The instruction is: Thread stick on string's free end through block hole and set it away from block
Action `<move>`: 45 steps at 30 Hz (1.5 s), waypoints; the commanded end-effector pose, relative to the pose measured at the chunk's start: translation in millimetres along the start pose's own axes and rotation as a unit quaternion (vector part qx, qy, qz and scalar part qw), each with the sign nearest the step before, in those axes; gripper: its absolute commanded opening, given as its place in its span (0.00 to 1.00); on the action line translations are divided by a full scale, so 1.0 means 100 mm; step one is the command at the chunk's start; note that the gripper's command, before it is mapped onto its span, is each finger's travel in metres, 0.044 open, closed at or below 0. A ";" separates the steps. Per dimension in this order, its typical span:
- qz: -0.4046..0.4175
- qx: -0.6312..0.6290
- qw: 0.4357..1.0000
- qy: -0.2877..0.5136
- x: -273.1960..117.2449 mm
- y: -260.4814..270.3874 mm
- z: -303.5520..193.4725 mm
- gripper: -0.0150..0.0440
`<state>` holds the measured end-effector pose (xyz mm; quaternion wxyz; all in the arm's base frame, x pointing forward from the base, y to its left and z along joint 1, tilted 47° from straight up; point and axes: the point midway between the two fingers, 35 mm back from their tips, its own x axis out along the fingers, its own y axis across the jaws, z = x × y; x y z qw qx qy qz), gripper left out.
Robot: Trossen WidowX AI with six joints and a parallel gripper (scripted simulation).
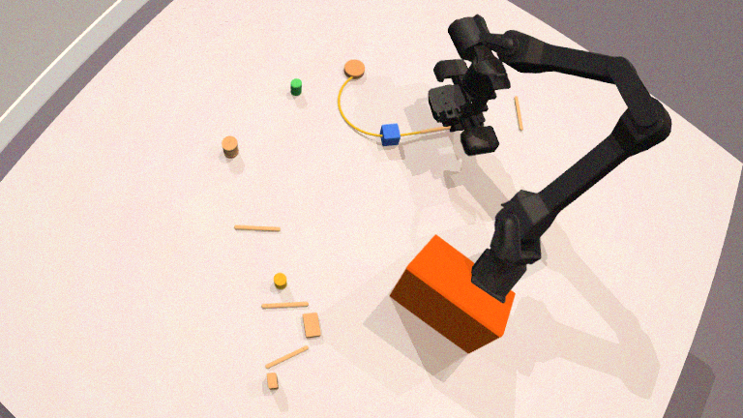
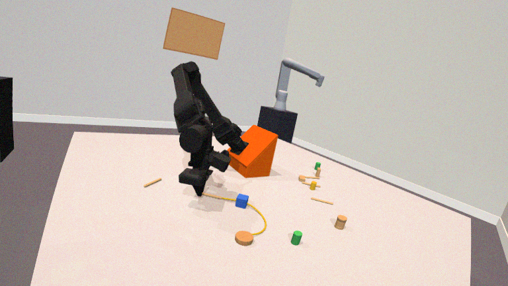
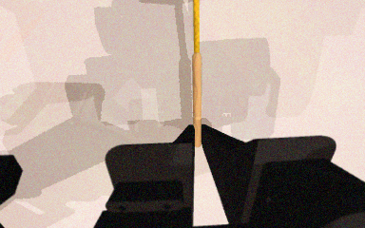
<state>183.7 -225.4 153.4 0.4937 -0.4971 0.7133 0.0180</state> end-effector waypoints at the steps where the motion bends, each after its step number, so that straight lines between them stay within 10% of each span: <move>1: 0.001 0.003 1.000 0.006 0.03 -0.01 -0.03 0.25; 27: 0.001 0.003 1.000 0.006 0.03 -0.01 -0.03 0.25; 35: 0.001 0.001 1.000 -0.001 -0.08 -0.01 0.02 0.61; 45: -0.002 0.002 1.000 -0.002 -0.79 -0.02 0.08 0.61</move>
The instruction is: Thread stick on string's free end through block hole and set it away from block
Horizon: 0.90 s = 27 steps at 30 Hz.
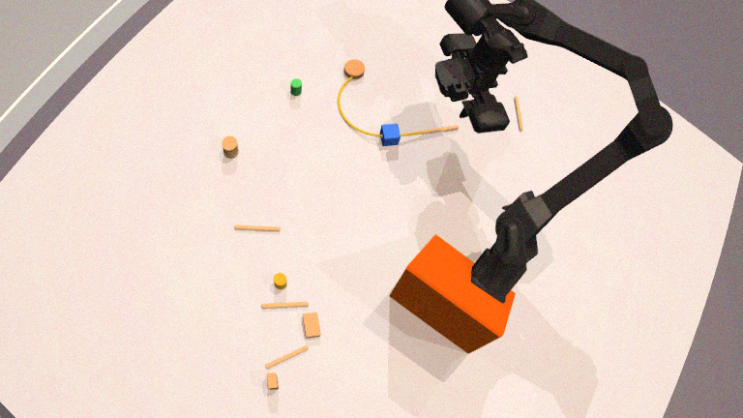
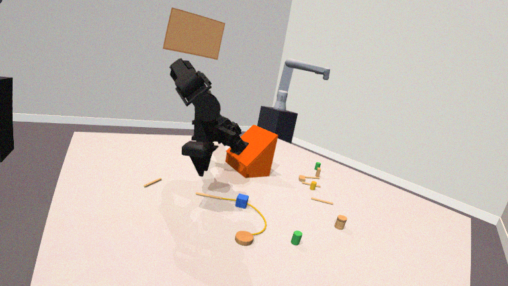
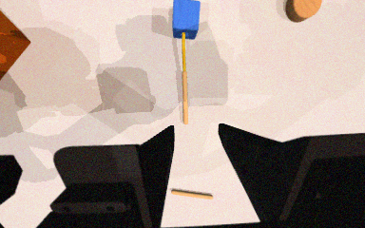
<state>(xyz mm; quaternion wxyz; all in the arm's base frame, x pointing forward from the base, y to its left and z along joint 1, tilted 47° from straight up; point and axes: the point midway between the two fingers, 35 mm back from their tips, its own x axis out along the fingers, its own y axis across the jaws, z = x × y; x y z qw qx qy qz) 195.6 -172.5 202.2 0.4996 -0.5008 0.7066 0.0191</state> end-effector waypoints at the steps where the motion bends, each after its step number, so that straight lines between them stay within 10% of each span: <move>1: 0.003 0.002 1.000 0.006 -0.07 0.02 -0.02 0.61; 10: 0.002 0.001 1.000 0.001 -0.17 0.00 0.01 1.00; 27: -0.001 0.001 1.000 -0.003 -0.29 0.00 0.03 1.00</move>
